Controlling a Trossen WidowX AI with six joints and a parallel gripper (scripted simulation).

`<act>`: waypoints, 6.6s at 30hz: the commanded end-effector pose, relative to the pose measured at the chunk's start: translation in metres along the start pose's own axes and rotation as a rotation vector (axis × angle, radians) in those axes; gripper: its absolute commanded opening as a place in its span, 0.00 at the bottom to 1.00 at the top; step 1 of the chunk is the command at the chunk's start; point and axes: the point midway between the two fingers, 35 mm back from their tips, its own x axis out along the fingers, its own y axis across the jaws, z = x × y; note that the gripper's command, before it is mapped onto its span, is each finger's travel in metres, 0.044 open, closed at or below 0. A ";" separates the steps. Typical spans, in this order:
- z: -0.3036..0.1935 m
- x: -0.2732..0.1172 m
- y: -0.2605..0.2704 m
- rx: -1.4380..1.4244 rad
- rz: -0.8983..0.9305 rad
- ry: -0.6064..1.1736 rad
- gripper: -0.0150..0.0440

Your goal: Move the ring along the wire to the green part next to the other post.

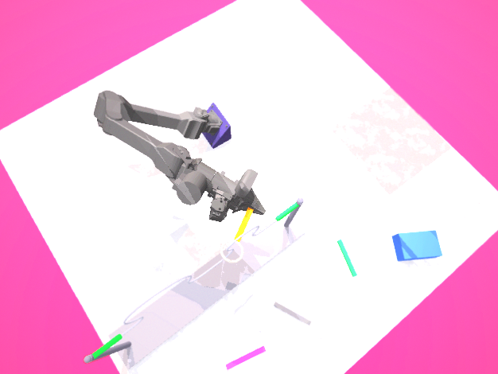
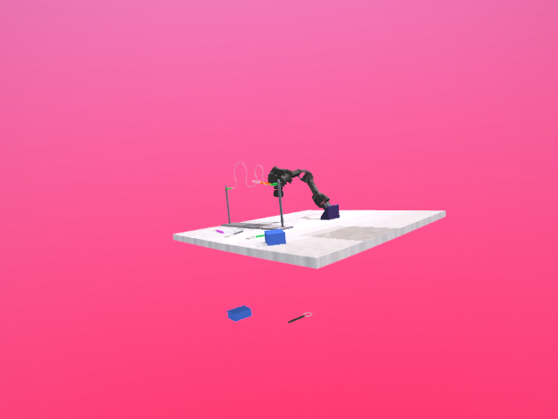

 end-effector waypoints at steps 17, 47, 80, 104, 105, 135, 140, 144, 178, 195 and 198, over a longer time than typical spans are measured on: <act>0.015 -0.017 0.071 0.415 0.232 0.055 0.00; 0.034 -0.031 0.096 0.448 0.251 0.060 0.00; 0.028 -0.021 0.046 -0.200 -0.105 -0.020 0.00; 0.045 -0.025 0.008 -0.703 -0.381 -0.084 0.00; 0.046 -0.026 0.007 -0.724 -0.393 -0.087 0.00; 0.089 -0.046 -0.016 -1.354 -0.738 -0.170 0.00; 0.097 -0.050 -0.016 -1.458 -0.795 -0.184 0.00; 0.103 -0.054 -0.016 -1.542 -0.841 -0.195 0.00; 0.145 -0.081 0.014 -2.252 -1.229 -0.288 0.00; 0.155 -0.089 0.039 -2.588 -1.414 -0.331 0.00; 0.155 -0.090 0.042 -2.638 -1.442 -0.338 0.00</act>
